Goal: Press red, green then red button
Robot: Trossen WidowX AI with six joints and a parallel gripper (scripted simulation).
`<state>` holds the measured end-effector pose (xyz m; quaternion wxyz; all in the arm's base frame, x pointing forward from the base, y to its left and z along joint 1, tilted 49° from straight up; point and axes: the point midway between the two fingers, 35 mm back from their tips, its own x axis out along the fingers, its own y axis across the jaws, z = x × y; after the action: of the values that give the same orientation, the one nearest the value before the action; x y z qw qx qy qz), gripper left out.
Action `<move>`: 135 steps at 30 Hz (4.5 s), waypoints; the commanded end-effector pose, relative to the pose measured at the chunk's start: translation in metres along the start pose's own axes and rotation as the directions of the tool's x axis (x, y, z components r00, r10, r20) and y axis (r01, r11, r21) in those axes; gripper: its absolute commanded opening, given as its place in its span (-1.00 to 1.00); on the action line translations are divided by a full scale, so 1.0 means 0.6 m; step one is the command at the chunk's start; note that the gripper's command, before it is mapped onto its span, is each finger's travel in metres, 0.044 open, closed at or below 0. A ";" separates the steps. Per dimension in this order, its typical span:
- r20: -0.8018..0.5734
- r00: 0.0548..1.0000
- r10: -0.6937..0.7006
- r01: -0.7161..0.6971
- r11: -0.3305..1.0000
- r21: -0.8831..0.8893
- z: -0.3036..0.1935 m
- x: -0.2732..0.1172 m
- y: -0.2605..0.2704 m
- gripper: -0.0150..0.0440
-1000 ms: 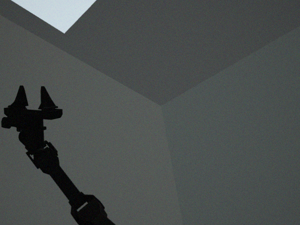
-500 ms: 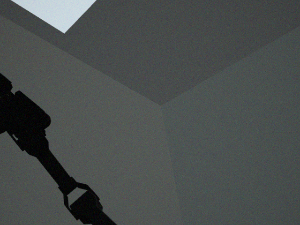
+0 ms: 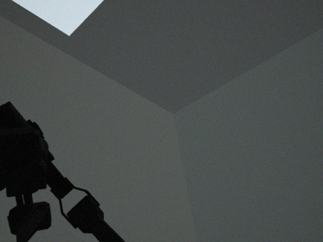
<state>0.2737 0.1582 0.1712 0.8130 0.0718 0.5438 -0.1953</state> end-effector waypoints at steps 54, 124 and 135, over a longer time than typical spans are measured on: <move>0.107 0.827 -0.551 0.502 0.640 -0.582 -0.021 0.202 -0.243 -0.42; 0.090 0.842 -0.533 0.477 0.655 -0.586 -0.298 0.269 0.072 -0.42; 0.095 0.838 -0.537 0.484 0.653 -0.583 -0.347 0.301 0.082 -0.42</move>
<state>0.1750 0.2260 -0.0759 0.6789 -0.3376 0.6082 -0.2350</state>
